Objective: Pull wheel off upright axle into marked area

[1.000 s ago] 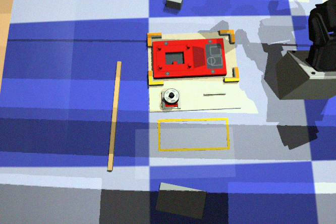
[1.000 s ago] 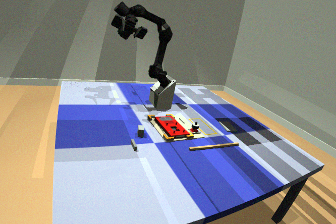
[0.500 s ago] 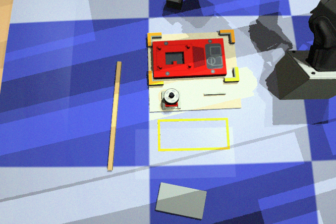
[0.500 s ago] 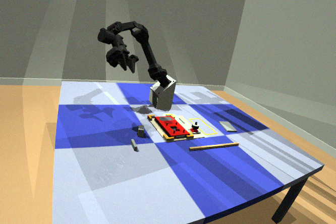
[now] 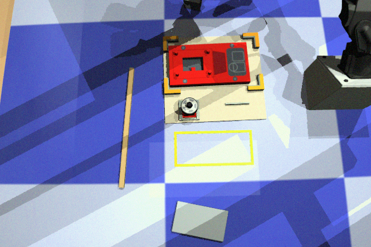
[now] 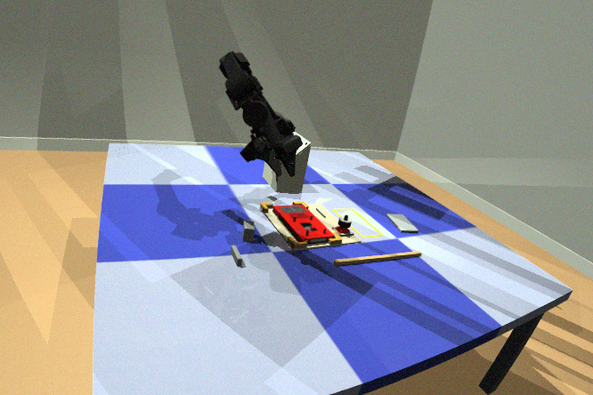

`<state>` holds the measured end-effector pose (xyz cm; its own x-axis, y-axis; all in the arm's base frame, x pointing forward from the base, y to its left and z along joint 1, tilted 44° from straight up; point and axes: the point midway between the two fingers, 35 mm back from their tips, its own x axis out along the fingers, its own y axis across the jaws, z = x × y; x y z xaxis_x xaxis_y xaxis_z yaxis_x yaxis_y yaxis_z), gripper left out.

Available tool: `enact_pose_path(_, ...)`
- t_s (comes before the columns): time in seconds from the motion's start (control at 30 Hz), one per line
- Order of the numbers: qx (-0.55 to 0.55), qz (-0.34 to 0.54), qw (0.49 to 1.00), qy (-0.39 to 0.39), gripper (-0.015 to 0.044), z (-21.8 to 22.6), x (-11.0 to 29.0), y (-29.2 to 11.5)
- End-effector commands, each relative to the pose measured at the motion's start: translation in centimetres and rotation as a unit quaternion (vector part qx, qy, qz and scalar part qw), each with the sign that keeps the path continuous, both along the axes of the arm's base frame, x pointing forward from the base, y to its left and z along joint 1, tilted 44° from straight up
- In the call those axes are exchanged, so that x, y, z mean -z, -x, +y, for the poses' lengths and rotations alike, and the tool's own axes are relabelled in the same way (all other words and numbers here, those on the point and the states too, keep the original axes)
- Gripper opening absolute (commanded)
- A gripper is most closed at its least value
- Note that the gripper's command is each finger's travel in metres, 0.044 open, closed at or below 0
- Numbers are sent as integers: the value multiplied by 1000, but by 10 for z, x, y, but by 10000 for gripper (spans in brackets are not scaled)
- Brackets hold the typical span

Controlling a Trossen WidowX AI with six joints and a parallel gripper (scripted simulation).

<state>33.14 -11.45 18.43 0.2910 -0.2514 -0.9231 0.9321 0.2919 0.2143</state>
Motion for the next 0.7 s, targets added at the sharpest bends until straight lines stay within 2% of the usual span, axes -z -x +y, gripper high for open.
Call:
enact_pose_path(0.0,-94,92,990,49,300,24,46,-15)
enact_pose_path(0.27,-289,257,908,163,300,74,129,-30)
enact_pose_path(0.5,-459,396,748,271,300,112,200,-29)
enact_pose_path(0.67,-463,399,743,274,300,113,202,-29)
